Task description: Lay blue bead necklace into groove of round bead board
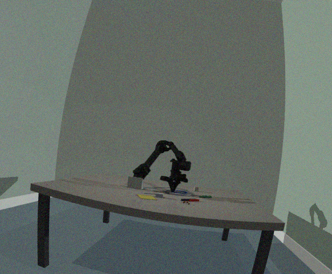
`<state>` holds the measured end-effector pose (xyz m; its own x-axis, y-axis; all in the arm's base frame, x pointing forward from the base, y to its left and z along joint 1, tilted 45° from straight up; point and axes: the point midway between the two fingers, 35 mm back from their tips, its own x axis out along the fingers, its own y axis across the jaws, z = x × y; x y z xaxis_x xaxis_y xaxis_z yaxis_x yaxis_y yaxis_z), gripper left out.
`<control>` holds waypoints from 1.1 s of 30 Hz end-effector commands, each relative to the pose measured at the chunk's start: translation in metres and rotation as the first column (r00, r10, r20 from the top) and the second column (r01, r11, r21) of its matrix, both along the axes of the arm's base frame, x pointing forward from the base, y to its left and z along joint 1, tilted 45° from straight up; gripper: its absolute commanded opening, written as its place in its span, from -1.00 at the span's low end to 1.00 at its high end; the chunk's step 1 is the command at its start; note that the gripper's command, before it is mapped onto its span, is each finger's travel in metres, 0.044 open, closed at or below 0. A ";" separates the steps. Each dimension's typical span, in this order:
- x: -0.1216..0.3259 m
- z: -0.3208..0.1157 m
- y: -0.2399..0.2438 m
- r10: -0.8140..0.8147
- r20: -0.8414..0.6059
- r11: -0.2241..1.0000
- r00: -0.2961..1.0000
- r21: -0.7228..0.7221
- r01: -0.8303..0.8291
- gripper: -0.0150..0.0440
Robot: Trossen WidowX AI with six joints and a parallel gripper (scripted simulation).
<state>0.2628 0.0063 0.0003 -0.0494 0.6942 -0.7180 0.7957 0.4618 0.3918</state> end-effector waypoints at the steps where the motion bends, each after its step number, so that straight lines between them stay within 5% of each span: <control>1: 0.000 0.000 0.000 0.000 0.001 1.000 1.000 0.001 0.000 -0.49; 33: -0.001 0.006 -0.005 -0.004 -0.006 1.000 1.000 0.008 0.004 -0.49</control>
<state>0.2601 0.0023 0.0051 -0.0534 0.7005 -0.7117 0.8038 0.4530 0.3856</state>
